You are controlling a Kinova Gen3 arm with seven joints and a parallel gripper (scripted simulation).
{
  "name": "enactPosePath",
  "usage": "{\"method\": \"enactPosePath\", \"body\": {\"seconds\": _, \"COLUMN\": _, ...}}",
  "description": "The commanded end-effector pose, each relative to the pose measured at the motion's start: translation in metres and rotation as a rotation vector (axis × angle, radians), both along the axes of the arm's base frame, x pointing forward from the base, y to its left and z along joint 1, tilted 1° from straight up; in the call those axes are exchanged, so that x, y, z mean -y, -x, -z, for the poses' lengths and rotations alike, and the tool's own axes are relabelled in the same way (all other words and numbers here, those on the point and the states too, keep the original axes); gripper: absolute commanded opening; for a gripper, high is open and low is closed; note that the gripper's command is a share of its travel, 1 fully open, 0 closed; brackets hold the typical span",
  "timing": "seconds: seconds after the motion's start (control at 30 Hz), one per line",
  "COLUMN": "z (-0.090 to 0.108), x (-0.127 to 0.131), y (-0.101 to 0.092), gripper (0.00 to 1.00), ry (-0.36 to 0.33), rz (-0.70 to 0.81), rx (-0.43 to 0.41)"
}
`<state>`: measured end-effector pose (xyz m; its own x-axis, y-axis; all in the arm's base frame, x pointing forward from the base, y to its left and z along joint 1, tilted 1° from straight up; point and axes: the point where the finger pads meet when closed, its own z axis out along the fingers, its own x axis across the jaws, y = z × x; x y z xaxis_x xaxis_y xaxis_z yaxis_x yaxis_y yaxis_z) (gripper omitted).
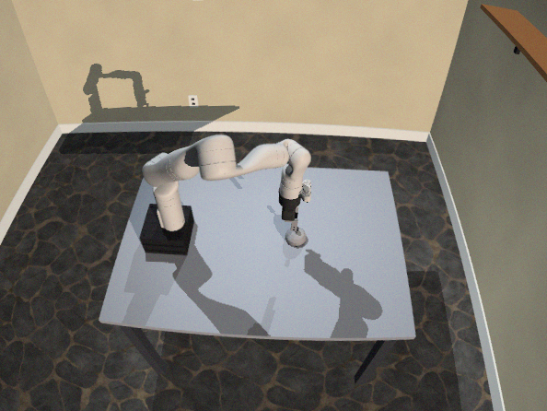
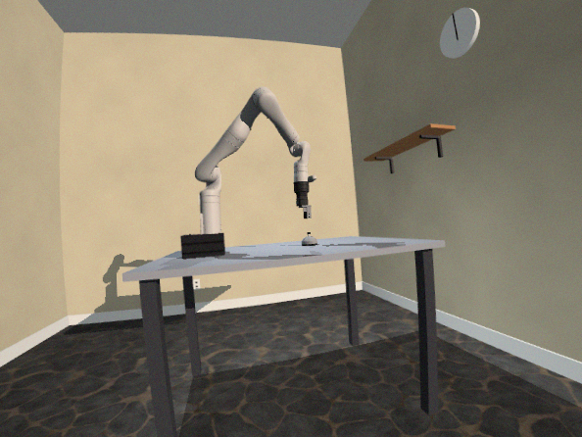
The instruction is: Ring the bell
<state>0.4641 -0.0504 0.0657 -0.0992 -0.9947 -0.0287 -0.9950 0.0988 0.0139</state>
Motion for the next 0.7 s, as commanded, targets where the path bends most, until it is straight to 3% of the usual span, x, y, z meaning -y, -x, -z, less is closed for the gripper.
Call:
{"method": "enactPosePath", "body": {"seconds": 0.0, "z": -0.001, "x": -0.002, "y": -0.001, "gripper": 1.00, "ry": 0.001, "rz": -0.004, "rx": 0.001}}
{"method": "enactPosePath", "body": {"seconds": 0.67, "z": -0.002, "x": -0.018, "y": -0.008, "gripper": 1.00, "ry": 0.020, "rz": -0.057, "rx": 0.020}}
